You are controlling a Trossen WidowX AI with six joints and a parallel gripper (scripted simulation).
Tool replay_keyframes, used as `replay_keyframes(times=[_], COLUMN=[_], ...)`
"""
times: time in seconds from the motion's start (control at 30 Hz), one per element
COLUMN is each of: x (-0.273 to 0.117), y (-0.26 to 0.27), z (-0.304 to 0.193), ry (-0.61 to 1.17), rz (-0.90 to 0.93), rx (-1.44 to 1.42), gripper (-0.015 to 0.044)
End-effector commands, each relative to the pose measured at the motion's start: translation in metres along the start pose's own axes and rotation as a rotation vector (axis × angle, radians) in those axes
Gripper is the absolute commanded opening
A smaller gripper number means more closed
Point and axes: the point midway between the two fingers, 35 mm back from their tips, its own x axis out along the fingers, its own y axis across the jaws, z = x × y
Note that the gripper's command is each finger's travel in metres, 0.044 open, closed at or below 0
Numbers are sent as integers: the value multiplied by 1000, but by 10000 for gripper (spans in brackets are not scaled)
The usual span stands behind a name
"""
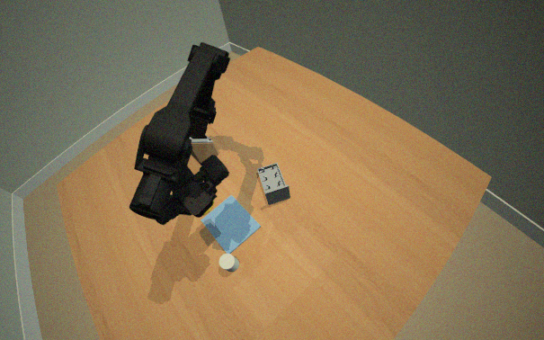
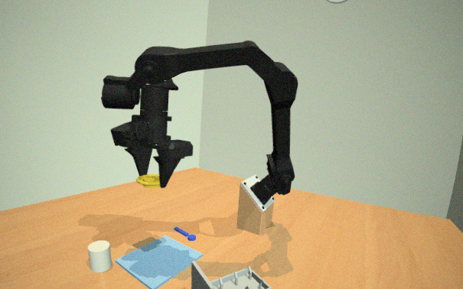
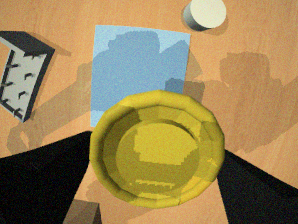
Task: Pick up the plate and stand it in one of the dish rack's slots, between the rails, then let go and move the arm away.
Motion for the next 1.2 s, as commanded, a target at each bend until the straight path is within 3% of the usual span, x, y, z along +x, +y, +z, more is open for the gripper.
replay_keyframes(times=[0.0, 1.17], x=[-5, -17], y=[8, 180], z=[-1, -42], ry=[7, 4], rz=[-2, -9], rx=[44, 1247], gripper=[0, 0])
